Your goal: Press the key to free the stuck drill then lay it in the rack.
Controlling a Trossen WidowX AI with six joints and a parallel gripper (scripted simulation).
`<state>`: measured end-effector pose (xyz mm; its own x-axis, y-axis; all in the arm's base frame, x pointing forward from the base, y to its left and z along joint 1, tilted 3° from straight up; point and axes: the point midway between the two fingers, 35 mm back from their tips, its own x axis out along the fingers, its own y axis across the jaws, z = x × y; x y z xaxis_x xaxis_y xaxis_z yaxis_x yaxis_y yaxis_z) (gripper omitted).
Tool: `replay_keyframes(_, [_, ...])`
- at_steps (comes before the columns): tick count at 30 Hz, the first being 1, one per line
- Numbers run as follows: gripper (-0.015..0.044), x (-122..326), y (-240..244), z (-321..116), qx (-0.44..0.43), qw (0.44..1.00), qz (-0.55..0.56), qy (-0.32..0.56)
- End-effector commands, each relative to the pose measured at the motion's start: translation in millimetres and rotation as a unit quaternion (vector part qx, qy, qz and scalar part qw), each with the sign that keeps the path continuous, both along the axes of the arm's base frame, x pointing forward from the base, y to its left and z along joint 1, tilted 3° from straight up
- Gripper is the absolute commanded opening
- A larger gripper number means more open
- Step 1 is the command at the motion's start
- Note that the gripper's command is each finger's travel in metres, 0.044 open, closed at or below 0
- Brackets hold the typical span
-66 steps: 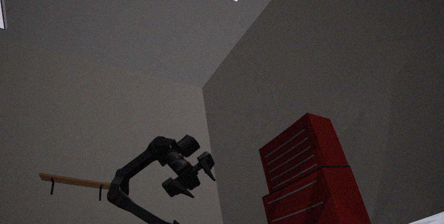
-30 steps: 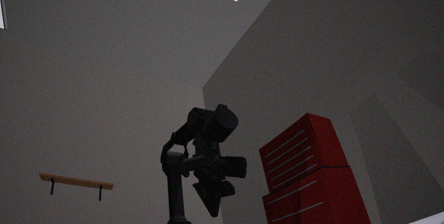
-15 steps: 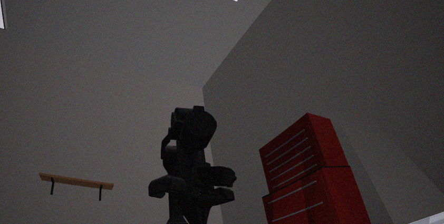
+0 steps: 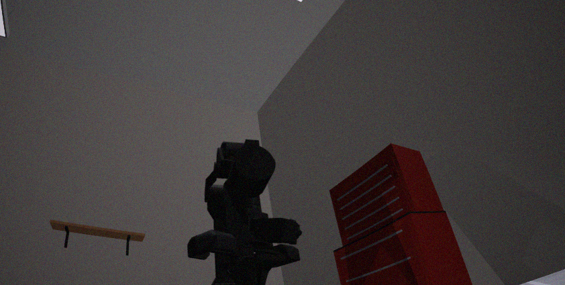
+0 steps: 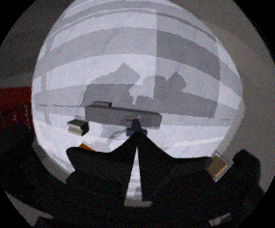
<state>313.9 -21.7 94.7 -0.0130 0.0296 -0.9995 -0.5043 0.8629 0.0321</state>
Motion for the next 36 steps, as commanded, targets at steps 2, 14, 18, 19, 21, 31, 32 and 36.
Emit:
replay_keyframes(2, [0.0000, -0.6, 0.8, -2.6, 0.001, 1.000, -0.003, 0.002])
replay_keyframes(14, [0.0000, -0.7, 1.7, -0.1, 0.001, 1.000, -0.003, 0.002])
replay_keyframes(18, [0.0000, -0.8, 2.0, 0.7, 0.001, 1.000, -0.003, 0.002])
replay_keyframes(19, [0.0000, -0.8, 2.0, 0.8, 0.001, 1.000, -0.003, 0.002])
replay_keyframes(21, [0.0000, -1.0, 2.1, 1.2, 0.001, 1.000, -0.003, 0.002])
replay_keyframes(31, [0.0000, -0.7, 1.7, -1.7, 0.001, 1.000, -0.003, 0.002])
replay_keyframes(32, [0.0000, -0.6, 1.6, -2.4, 0.001, 1.000, -0.003, 0.002])
replay_keyframes(36, [0.0000, -0.3, 1.5, -5.2, 0.001, 1.000, -0.003, 0.002])
